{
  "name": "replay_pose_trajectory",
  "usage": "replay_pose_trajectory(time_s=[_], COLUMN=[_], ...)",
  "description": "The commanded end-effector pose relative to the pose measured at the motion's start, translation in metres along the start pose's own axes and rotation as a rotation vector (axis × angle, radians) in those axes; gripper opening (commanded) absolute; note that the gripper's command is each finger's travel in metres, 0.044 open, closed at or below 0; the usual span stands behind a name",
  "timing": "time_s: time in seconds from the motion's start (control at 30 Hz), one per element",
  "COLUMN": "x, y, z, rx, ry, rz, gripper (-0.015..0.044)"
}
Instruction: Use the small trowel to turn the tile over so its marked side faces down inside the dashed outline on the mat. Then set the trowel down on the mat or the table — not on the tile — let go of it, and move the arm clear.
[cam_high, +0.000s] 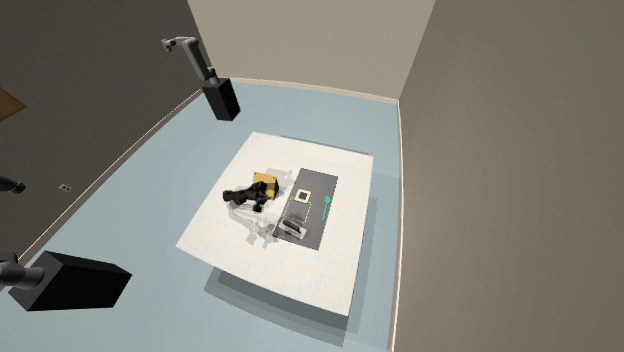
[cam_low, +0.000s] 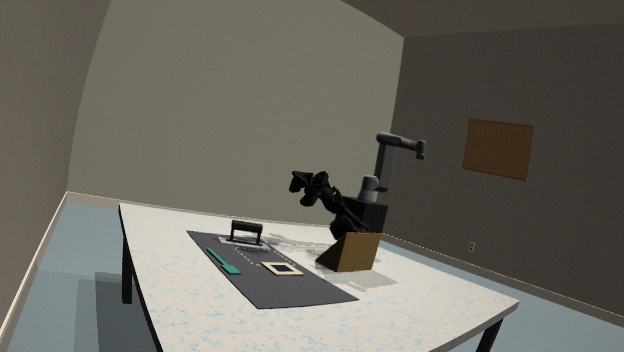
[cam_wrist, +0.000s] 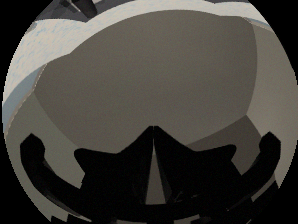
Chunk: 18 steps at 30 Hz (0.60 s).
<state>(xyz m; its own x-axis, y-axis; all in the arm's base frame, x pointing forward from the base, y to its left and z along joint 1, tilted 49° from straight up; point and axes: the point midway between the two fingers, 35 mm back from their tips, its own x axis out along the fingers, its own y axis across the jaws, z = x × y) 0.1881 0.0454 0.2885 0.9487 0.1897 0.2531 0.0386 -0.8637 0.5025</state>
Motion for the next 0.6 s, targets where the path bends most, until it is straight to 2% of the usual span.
replay_pose_trajectory(time_s=[0.0,0.1,0.23,0.57], x=[0.0000,0.0000,0.0000,0.0000], y=[0.0000,0.0000,0.0000,0.0000], z=[0.0000,0.0000,0.0000,0.0000], rx=[0.000,0.000,0.000,0.000], ry=[0.000,0.000,0.000,0.000], rz=[0.000,0.000,0.000,0.000], gripper=[0.0000,0.0000,0.0100,0.0100])
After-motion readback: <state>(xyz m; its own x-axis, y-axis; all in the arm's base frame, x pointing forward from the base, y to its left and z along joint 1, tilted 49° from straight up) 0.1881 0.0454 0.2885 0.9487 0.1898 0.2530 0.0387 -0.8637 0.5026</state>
